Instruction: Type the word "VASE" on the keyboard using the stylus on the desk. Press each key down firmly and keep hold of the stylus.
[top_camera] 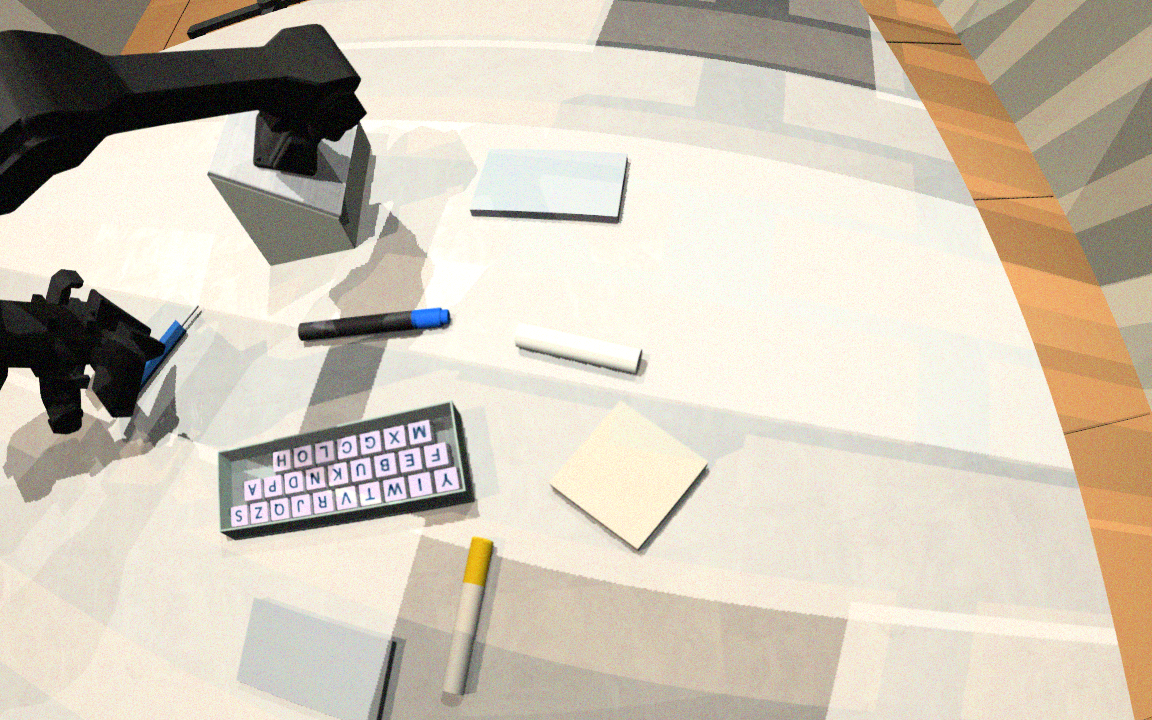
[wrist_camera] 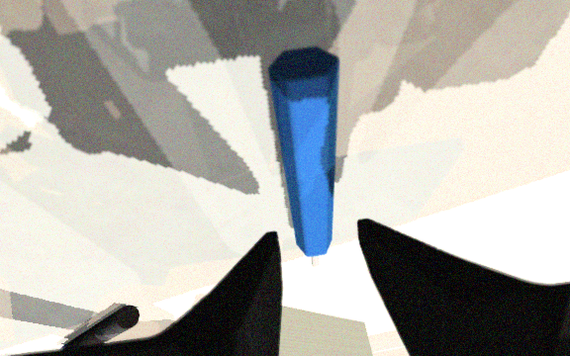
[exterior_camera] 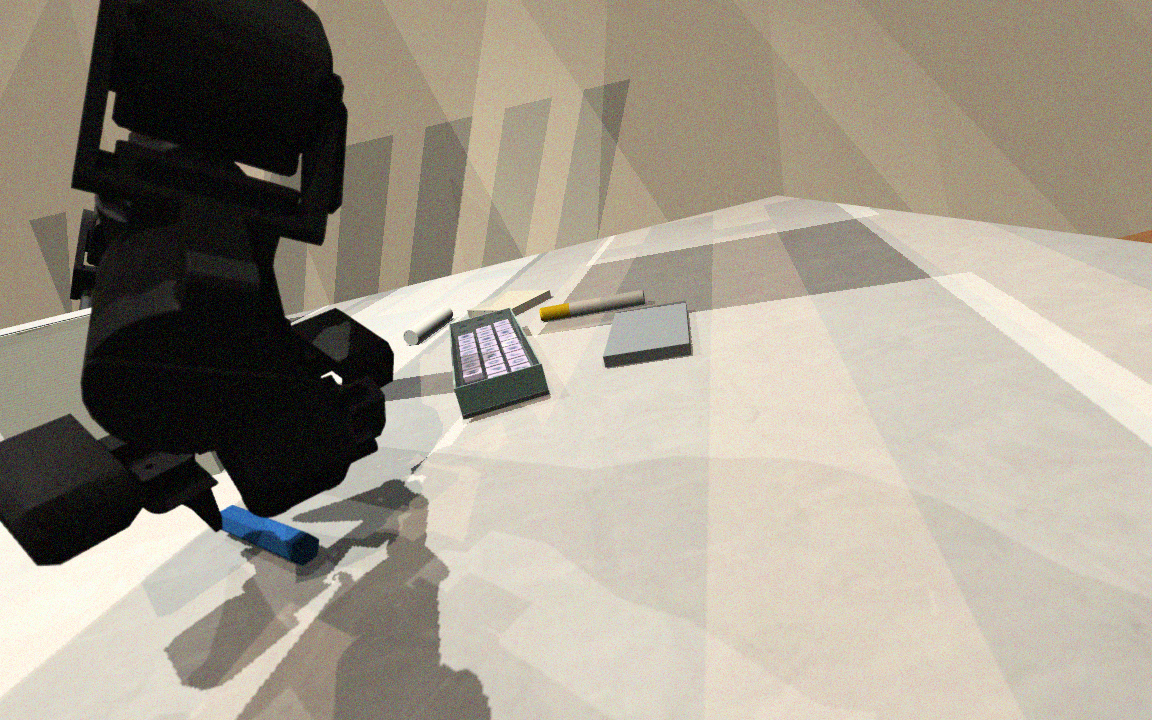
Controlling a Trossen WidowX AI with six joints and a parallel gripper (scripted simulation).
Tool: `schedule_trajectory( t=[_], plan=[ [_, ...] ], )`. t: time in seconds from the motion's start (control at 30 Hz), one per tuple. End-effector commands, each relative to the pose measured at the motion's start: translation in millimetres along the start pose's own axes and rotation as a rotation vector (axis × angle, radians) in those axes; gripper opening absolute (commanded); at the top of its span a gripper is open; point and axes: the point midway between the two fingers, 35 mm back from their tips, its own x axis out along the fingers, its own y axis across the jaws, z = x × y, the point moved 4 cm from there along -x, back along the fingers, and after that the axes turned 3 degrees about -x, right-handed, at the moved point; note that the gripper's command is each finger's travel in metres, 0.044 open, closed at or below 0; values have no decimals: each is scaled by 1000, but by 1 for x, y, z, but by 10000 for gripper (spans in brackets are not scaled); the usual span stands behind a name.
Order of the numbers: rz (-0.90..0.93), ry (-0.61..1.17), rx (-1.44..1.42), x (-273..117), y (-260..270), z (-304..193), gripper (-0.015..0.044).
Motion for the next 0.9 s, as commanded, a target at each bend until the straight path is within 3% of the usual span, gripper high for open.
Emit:
schedule_trajectory(
  t=[0.0, 0.77, 0.87],
  plan=[
    [2, 1, 6, 4, 0, 2, 150],
    [2, 1, 6, 14, 0, 8, 150],
    [1, 2, 0, 12, 0, 7, 71]
  ],
)
